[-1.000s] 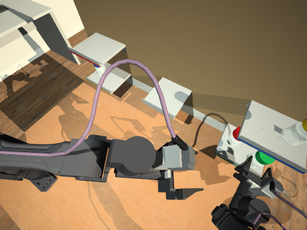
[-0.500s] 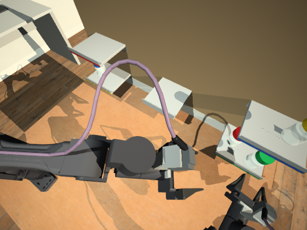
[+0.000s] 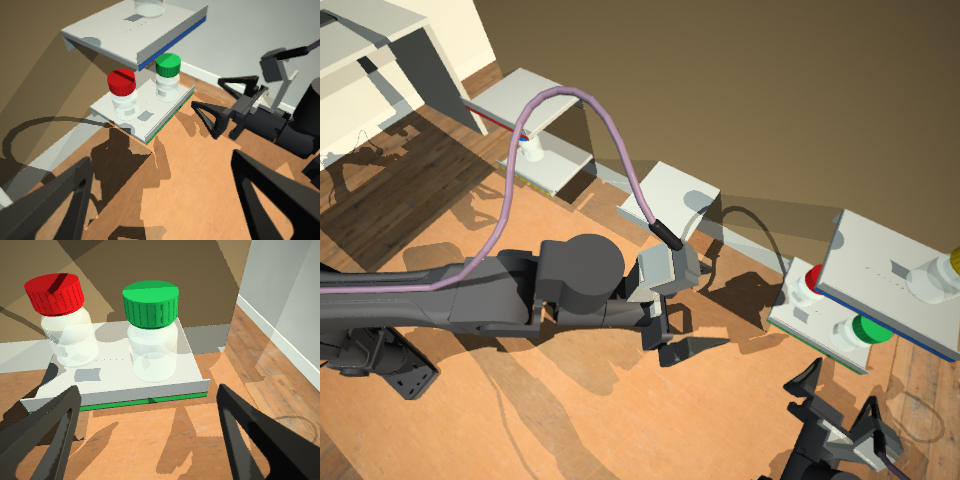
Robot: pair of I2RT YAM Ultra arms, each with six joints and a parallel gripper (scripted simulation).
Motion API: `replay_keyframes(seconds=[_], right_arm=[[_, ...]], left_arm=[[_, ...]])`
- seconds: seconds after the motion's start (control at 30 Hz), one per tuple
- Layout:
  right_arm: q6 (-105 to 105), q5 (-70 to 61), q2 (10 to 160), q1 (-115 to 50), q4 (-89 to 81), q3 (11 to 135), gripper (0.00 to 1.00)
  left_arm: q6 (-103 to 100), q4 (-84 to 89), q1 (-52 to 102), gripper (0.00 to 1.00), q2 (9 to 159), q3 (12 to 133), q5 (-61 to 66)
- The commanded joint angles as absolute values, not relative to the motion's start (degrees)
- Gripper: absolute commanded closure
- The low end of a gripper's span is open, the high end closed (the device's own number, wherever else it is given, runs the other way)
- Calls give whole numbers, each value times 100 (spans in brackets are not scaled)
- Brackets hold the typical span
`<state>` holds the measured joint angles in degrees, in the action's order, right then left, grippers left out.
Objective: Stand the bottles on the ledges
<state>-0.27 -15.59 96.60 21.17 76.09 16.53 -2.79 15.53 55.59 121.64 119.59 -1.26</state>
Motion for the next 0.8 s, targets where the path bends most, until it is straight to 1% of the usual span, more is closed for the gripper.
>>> replay_keyframes(seconds=[0.0,0.2,0.33,0.4,0.43,0.6,0.77], right_arm=[[-25,-1655,8837,2170,6582,1722,0],[-58,-1729,7334,2206,4763,2062,0],[-66,-1789,6391,2235,3423,2546,0],[-66,-1789,6391,2235,3423,2546,0],[-30,-1805,6186,2245,2821,2829,0],[-28,-1859,5561,2273,1449,3748,0],[6,-1906,5362,2305,212,4864,0]], left_arm=[[-339,916,4968,0,11527,11300,-312],[-337,56,3927,0,10490,9547,-361],[-333,-626,3135,0,9693,8237,-341],[-333,-626,3135,0,9693,8237,-341],[-338,-970,2885,0,9429,7735,-282],[-342,-1679,2027,0,8568,6191,-390],[-341,-2429,1177,0,7706,4659,-401]])
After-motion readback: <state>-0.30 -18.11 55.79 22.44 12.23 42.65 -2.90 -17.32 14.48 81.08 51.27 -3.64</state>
